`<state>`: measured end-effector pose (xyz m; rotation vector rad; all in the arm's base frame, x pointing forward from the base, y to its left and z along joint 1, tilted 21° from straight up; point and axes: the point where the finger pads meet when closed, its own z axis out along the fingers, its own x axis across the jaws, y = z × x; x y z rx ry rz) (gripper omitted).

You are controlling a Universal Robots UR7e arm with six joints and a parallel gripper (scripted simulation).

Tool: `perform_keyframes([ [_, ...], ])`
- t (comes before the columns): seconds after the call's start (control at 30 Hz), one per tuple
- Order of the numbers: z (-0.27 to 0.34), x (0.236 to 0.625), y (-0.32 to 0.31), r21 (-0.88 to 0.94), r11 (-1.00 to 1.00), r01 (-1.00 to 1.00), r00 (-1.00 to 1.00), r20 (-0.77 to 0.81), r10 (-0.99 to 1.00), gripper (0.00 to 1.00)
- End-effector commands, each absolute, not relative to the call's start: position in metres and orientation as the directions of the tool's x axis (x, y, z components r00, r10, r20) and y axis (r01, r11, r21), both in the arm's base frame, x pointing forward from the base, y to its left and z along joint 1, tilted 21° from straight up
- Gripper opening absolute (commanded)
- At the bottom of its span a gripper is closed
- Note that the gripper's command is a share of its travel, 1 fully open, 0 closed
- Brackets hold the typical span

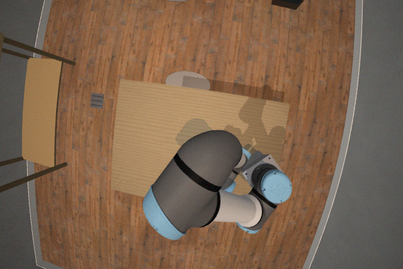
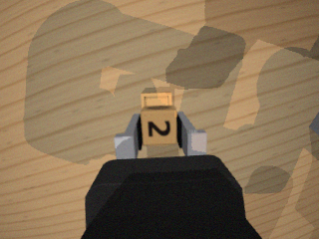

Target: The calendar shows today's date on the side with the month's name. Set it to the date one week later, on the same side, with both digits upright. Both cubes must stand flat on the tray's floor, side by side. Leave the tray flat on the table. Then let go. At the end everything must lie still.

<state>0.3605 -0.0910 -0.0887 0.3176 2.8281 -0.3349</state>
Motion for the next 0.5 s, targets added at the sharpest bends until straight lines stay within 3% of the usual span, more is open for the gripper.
perform_keyframes([
  [0.0,-0.104,0.367,-0.097,-0.197,0.948,0.248,-0.936,-0.300,0.183,0.57],
  [0.47,-0.130,0.374,-0.105,-0.197,0.948,0.248,-0.936,-0.300,0.183,0.57],
])
